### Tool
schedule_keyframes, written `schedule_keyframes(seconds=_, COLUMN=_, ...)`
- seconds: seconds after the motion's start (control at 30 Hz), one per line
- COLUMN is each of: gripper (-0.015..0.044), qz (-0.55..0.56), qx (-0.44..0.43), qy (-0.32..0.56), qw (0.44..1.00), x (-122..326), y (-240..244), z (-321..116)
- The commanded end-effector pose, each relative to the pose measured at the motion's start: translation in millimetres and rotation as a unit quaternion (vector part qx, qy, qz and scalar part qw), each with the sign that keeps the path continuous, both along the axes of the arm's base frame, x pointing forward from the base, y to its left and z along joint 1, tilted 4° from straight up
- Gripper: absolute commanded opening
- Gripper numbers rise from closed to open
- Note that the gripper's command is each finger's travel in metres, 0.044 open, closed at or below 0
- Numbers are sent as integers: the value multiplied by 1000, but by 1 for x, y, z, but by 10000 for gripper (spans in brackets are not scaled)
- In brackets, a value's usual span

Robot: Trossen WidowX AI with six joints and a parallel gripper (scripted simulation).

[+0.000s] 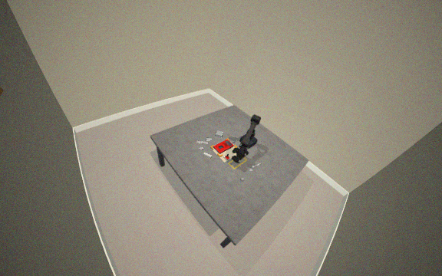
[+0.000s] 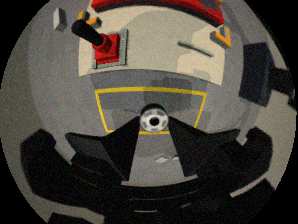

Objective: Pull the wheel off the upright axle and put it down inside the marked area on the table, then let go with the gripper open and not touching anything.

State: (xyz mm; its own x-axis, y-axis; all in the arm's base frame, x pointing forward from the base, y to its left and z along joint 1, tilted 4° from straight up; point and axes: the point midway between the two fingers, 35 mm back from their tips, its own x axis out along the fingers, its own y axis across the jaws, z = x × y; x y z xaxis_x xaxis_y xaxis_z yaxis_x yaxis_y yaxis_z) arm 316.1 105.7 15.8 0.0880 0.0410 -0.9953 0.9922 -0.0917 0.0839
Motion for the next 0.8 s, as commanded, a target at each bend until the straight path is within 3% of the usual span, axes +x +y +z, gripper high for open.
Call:
schedule_keyframes(seconds=0.0, gripper=0, qz=-3, qx=-3, qy=1, qw=1000, x=0, y=-1, z=-9)
schedule_keyframes(seconds=0.13, gripper=0, qz=-3, qx=-3, qy=1, qw=1000, x=0, y=-1, z=-9)
schedule_keyframes(seconds=0.5, gripper=289, qz=0, qx=0, qy=-1, qw=1000, x=0, y=0, z=-3)
schedule_keyframes(seconds=0.77, gripper=300, qz=-3, qx=-3, qy=0, qw=1000, x=-5, y=-2, z=54)
